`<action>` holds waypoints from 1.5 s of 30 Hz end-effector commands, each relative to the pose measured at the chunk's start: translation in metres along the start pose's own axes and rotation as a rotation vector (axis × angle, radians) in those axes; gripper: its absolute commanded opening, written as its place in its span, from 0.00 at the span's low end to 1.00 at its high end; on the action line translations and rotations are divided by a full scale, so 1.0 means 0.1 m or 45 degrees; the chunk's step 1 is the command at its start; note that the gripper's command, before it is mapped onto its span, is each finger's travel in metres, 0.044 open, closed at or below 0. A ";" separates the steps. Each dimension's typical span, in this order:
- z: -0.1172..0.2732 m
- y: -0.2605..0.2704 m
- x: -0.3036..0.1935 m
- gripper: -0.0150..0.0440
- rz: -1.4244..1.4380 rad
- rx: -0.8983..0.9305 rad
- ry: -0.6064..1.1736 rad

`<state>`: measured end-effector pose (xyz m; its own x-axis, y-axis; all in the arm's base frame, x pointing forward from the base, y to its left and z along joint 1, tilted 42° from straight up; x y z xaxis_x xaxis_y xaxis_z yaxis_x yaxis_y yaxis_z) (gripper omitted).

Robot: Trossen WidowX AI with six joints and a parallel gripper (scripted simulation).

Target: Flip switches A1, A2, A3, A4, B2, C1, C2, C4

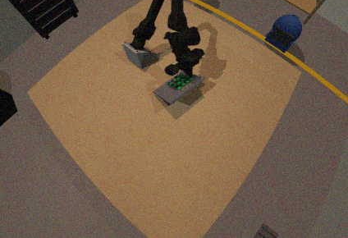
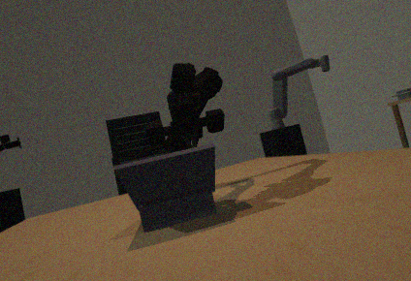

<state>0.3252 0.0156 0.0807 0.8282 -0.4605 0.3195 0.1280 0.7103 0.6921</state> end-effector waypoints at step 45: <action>-0.05 -0.01 0.00 0.25 -0.010 -0.005 0.002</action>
<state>0.3274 0.0176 0.0773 0.8287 -0.4613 0.3170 0.1305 0.7100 0.6920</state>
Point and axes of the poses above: the point midway between the two fingers, 35 mm back from their tips, its own z axis back along the fingers, its own y axis across the jaws, x = y × z, the point moved 2 cm from there along z, back along the fingers, and after that the axes turned 6 degrees about -z, right-handed, at the moved point
